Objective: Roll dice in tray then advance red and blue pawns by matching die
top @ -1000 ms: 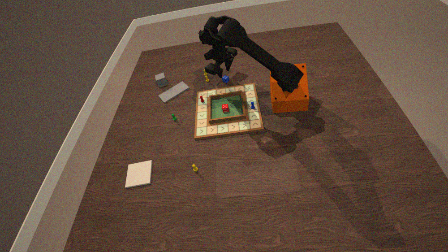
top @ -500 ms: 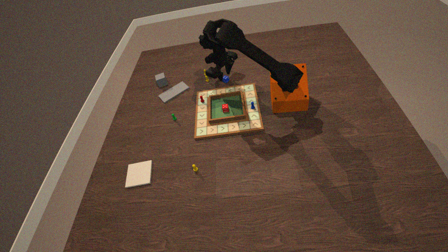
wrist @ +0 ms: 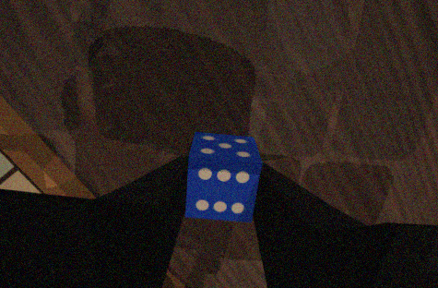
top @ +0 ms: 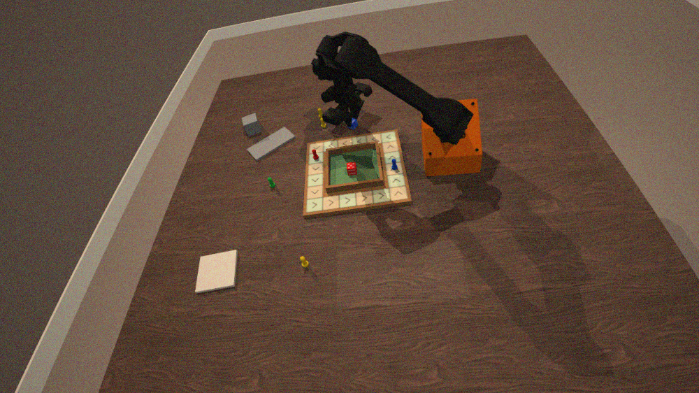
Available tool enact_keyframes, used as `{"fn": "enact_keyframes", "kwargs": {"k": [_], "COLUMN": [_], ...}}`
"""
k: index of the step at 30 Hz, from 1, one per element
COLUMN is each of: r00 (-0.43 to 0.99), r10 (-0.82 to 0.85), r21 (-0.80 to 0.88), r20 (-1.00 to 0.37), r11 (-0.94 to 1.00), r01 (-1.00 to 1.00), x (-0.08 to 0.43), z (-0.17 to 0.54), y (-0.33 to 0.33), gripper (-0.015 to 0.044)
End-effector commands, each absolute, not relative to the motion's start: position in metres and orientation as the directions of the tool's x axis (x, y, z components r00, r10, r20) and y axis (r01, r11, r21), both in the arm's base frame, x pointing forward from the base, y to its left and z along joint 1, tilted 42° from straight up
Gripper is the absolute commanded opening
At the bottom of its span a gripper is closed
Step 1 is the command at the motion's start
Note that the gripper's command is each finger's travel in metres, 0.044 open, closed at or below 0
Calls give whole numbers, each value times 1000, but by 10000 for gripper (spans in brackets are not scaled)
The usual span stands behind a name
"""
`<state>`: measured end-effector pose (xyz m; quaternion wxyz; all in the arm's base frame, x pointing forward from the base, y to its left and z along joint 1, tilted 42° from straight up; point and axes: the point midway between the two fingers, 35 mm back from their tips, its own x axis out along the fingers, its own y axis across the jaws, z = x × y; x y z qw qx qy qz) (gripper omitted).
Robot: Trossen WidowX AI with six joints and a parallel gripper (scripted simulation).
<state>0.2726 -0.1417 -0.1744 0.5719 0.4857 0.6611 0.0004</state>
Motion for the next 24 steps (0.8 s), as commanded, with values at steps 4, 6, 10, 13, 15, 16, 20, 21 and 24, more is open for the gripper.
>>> {"fn": "enact_keyframes", "kwargs": {"k": [4,6,10,13,15,16,20,21,24], "r00": [126,126,126,125,125,125,124,124,124], "r10": [646,646,643,642,642,642,643,643,643], "r21": [557,556,554,553,553,553,553,553,552], "r20": [-753,-753,-755,-756,-756,-756,-756,-756,-756], "r11": [523,523,524,525,525,525,525,525,523], "r01": [646,646,647,647,647,647,647,647,649], "x": [272,272,273,271,269,268,262,262,262], "z": [-175,-171,-147,-126,-112,-104,-79,-78,-78], "y": [-140,-144,-166,-183,-194,-199,-215,-215,-215], "gripper": [25,0,0,0,0,0,0,0,0]}}
